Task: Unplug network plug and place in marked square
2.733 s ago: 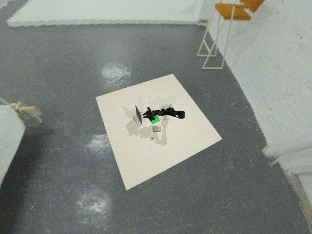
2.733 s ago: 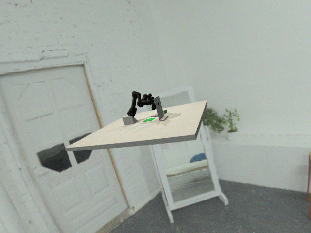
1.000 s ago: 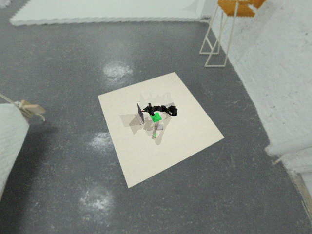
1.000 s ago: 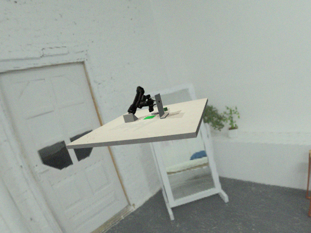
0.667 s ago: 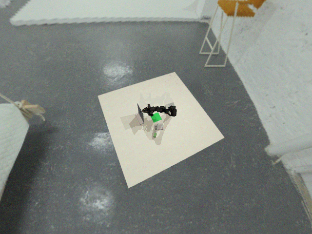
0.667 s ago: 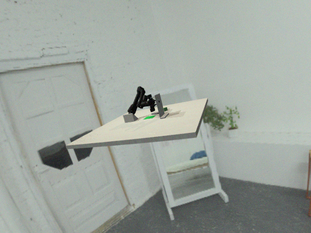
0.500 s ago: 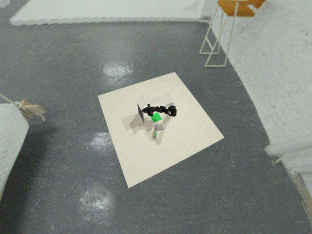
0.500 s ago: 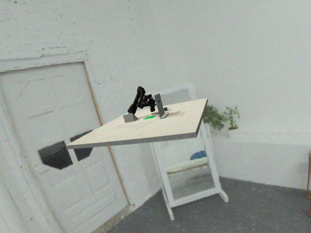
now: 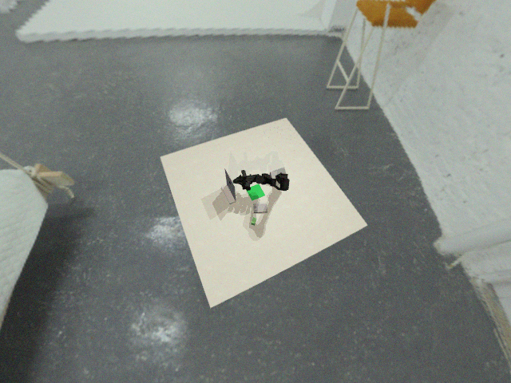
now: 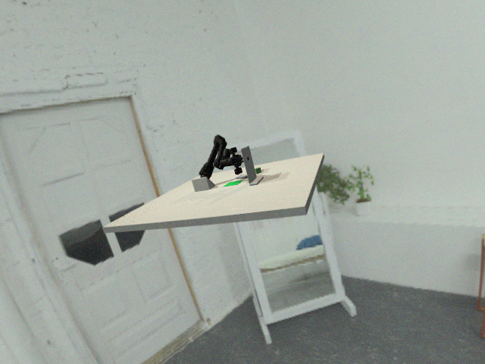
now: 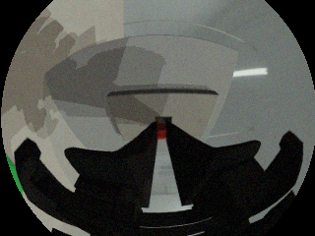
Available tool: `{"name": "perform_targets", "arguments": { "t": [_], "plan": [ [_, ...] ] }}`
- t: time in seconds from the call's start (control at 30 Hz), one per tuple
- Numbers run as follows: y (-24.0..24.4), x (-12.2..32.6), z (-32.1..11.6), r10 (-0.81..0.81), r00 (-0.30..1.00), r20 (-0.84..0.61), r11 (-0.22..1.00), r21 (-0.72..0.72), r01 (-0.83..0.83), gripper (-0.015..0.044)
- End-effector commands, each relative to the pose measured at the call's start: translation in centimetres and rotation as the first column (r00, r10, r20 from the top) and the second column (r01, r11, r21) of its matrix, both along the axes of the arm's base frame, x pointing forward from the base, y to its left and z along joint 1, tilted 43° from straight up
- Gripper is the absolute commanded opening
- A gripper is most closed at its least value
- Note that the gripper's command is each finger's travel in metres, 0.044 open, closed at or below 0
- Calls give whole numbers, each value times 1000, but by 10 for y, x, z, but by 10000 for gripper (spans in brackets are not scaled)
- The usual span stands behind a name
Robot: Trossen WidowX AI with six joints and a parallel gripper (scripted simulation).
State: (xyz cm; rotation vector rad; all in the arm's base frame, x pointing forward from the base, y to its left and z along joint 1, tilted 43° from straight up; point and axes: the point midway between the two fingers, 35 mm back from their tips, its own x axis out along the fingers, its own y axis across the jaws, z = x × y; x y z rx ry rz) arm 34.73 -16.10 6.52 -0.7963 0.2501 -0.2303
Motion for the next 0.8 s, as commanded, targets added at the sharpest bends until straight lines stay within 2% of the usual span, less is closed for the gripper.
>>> {"name": "perform_targets", "arguments": {
  "t": [0.0, 0.77],
  "plan": [
    [0, 0, 0, -1, 1000, -3, 1000, -5, 1, 9],
    [1, -11, -1, -1, 1000, -3, 1000, -5, 1, 0]
  ]
}}
